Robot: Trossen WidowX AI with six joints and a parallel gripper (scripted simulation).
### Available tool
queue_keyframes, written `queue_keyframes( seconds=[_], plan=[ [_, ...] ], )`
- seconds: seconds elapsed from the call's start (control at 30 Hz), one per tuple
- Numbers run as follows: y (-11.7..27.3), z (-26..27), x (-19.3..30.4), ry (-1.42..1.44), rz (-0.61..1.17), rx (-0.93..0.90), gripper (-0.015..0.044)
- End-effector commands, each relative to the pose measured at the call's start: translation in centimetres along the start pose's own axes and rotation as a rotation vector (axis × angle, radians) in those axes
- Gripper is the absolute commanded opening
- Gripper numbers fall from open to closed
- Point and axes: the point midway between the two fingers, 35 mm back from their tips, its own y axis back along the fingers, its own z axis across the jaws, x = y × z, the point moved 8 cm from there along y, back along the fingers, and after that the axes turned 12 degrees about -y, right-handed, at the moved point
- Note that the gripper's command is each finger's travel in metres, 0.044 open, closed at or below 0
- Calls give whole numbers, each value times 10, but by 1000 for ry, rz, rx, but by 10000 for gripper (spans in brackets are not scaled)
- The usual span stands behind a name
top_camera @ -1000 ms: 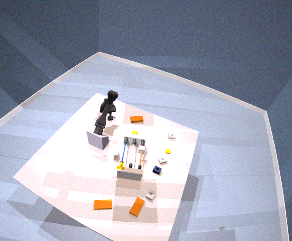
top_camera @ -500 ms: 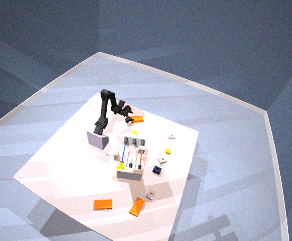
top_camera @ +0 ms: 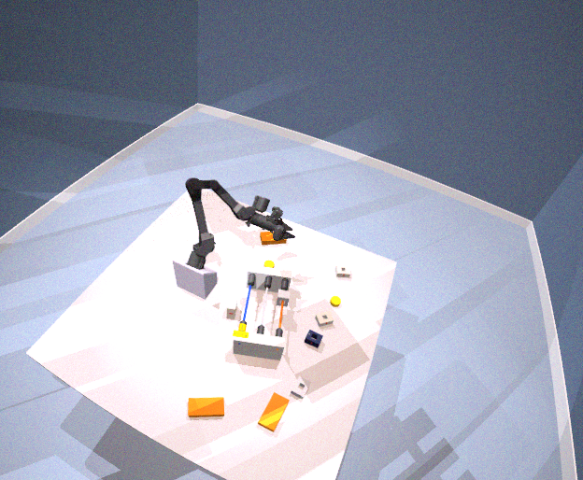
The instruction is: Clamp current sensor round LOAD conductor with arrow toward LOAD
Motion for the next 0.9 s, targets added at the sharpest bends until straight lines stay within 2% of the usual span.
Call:
queue_keyframes(
  seconds=[0.0,0.23,0.43,0.73,0.87],
  plan=[
    [1,-28,-28,105,-50,76,440],
    [22,-79,-77,309,-120,251,440],
    [23,-88,-81,327,-110,281,440],
    [-4,-183,-63,222,192,525,440],
    [-5,-238,-46,110,391,610,440]
  ],
)
